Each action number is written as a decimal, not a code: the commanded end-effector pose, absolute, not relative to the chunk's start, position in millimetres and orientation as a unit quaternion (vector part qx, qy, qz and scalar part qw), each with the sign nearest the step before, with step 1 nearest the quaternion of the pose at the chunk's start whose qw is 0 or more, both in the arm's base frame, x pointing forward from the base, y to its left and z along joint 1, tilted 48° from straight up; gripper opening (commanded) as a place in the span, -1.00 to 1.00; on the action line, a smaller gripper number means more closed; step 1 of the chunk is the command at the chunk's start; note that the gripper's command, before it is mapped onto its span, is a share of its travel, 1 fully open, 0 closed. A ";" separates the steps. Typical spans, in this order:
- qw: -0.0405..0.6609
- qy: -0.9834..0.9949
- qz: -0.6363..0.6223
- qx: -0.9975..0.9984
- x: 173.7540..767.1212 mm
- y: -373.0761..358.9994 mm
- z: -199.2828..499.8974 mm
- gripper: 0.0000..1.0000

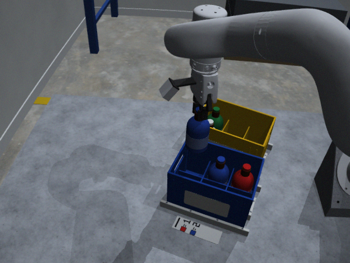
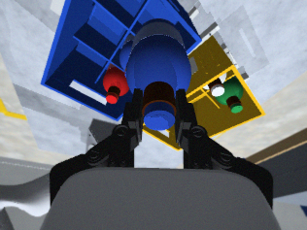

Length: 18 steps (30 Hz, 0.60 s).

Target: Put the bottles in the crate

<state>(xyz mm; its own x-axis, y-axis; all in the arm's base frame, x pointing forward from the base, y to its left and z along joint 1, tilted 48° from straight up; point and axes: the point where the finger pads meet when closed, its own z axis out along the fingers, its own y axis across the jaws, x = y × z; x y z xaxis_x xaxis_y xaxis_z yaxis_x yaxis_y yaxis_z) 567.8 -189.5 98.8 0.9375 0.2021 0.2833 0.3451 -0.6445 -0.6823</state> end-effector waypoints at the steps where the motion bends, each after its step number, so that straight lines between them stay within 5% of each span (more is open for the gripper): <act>1: 0.393 -0.152 -0.092 -0.902 568.3 -190.6 99.4 -1.00; 18: 0.393 -0.152 -0.092 -0.902 566.9 -192.0 97.7 -1.00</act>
<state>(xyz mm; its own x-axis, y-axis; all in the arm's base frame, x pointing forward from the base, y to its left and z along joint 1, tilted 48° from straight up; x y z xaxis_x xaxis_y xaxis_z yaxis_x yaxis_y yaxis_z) 566.5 -191.0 97.1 0.9375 0.2021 0.2834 0.3452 -0.6445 -0.6822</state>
